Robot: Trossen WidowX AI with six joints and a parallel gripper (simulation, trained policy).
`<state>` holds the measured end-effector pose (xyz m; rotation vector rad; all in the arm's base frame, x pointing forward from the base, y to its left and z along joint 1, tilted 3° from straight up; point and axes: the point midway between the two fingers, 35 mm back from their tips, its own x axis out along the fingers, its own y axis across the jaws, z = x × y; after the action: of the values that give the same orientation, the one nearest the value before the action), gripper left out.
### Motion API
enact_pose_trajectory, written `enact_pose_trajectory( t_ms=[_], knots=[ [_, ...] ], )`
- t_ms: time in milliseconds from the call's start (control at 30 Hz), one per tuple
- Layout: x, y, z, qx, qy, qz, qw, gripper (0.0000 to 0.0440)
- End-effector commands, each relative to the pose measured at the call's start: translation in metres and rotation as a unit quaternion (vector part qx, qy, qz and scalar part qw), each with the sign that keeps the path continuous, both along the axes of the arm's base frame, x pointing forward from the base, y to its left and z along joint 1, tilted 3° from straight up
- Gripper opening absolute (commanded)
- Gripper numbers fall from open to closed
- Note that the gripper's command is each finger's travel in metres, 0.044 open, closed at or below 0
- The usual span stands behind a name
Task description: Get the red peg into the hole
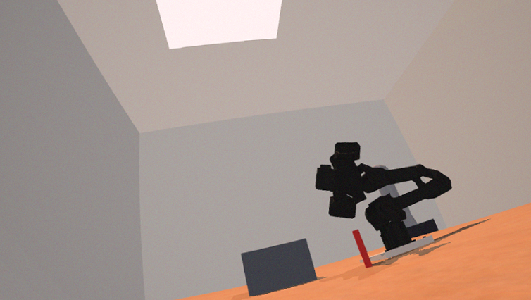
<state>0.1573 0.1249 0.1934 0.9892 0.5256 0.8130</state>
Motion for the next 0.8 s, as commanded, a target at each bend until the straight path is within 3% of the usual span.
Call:
enact_pose_trajectory(
  t_ms=[0, 67, 367, 767],
  knots=[
    [0.002, -0.001, 0.003, -0.001, 0.004, -0.009, 1.0, 0.0416],
    [0.006, -0.003, 0.008, -0.002, 0.02, -0.028, 0.999, 0.044],
    [0.01, -0.007, 0.008, -0.041, 0.154, -0.09, 0.983, 0.044],
    [0.009, -0.016, -0.017, -0.109, 0.326, -0.16, 0.925, 0.044]
  ],
)
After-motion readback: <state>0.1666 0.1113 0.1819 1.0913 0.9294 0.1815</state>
